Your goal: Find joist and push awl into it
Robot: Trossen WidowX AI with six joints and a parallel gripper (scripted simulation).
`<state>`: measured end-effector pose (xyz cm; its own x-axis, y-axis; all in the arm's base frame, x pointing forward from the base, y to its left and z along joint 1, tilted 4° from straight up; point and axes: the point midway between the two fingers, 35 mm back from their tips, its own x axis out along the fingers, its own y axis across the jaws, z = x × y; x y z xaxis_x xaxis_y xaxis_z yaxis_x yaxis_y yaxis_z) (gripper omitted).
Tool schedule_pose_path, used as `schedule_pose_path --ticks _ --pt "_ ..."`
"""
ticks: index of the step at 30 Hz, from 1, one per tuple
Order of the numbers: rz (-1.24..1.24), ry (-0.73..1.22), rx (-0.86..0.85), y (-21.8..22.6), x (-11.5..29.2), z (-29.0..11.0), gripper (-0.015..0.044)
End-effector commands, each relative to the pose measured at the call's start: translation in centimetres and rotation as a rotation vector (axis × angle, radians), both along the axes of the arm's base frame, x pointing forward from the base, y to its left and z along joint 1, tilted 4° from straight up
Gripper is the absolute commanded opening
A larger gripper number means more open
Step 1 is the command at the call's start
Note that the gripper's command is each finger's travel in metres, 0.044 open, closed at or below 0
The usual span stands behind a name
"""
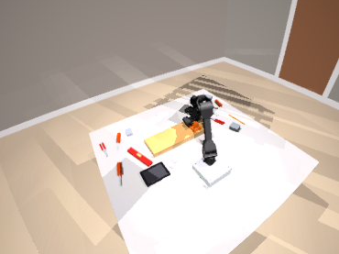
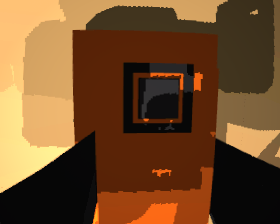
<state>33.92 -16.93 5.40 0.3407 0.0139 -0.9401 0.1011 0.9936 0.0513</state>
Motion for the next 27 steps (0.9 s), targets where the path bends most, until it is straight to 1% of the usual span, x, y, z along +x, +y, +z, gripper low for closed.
schedule_pose_path --ticks 1,14,27 --pt "0.001 0.002 -0.002 -1.5 -0.2 -0.1 0.0" --pt "0.001 0.002 -0.007 -6.3 -0.7 -0.3 0.0" --pt "-0.005 0.001 -0.006 -6.1 -0.7 0.0 0.0"
